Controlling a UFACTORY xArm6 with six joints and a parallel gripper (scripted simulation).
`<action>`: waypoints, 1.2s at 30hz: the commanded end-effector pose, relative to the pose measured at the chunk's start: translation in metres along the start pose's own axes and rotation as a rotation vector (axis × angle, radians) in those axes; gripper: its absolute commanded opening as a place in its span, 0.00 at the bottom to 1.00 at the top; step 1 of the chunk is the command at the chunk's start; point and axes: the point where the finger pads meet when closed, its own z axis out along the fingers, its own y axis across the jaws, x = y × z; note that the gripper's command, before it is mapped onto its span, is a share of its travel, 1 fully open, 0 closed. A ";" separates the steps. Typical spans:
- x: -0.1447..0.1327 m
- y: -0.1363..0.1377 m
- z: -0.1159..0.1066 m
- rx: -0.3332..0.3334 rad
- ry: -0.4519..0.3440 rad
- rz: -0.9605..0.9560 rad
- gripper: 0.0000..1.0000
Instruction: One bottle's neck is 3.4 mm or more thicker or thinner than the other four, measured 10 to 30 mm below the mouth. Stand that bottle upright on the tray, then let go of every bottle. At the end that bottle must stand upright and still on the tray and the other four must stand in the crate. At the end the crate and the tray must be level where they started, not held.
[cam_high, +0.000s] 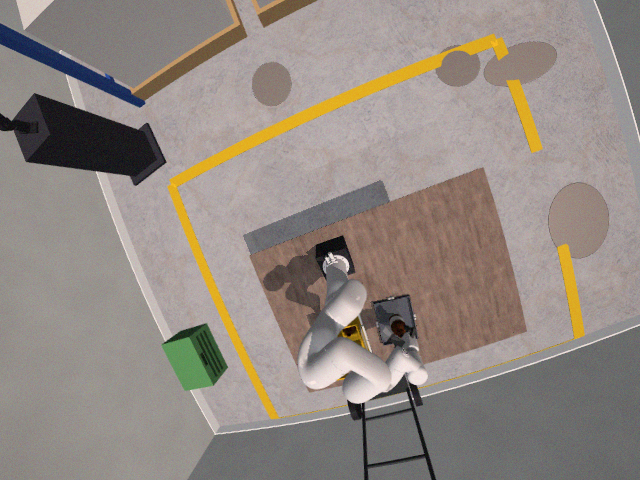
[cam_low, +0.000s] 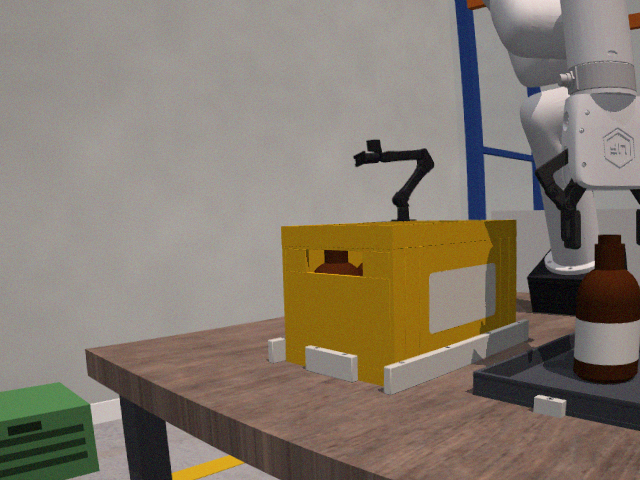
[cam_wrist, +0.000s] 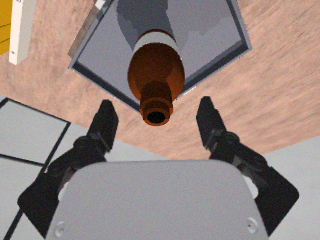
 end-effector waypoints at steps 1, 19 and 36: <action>-0.001 0.000 -0.003 0.001 -0.004 0.000 1.00; -0.001 0.000 -0.030 0.001 -0.004 0.000 1.00; -0.001 0.000 -0.069 0.001 -0.004 0.000 1.00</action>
